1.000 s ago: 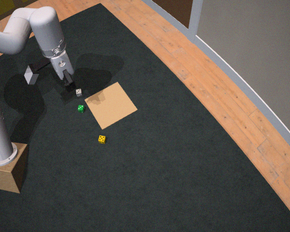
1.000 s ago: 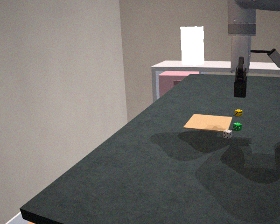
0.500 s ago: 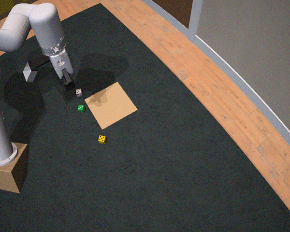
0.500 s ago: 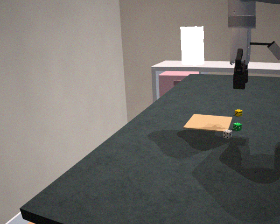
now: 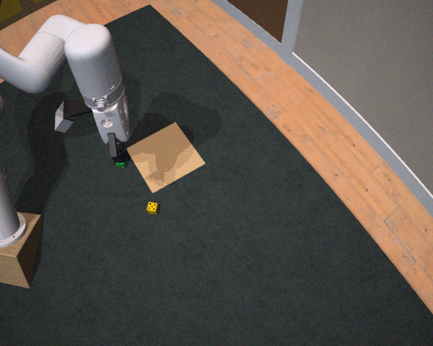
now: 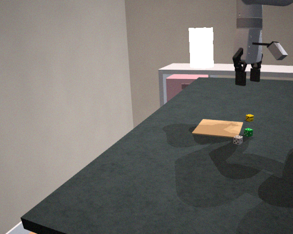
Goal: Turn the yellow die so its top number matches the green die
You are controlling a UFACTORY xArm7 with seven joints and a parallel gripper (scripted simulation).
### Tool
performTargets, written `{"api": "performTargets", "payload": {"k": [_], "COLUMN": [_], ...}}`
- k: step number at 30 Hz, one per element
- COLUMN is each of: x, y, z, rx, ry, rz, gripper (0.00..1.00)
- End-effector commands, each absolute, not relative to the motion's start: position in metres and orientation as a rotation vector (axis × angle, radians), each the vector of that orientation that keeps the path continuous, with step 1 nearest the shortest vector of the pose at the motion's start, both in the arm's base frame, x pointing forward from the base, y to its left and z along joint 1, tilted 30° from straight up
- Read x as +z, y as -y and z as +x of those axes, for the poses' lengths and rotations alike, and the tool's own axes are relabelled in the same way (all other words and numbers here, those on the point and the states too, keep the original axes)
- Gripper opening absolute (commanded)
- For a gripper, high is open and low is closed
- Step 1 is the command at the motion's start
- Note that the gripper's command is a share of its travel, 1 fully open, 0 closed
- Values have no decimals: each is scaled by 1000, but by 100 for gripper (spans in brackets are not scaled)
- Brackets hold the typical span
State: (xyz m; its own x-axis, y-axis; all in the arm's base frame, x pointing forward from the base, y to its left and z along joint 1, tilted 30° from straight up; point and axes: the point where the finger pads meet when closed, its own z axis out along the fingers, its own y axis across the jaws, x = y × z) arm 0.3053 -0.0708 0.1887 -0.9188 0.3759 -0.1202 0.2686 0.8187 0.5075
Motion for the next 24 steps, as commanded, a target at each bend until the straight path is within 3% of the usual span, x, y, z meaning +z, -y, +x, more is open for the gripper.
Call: {"api": "performTargets", "payload": {"k": [1,24], "x": [166,138], "y": [114,158], "z": [317,314], "rx": [764,760], "ry": [-2774,-2744], "rz": [749,1001], "gripper": [100,100]}}
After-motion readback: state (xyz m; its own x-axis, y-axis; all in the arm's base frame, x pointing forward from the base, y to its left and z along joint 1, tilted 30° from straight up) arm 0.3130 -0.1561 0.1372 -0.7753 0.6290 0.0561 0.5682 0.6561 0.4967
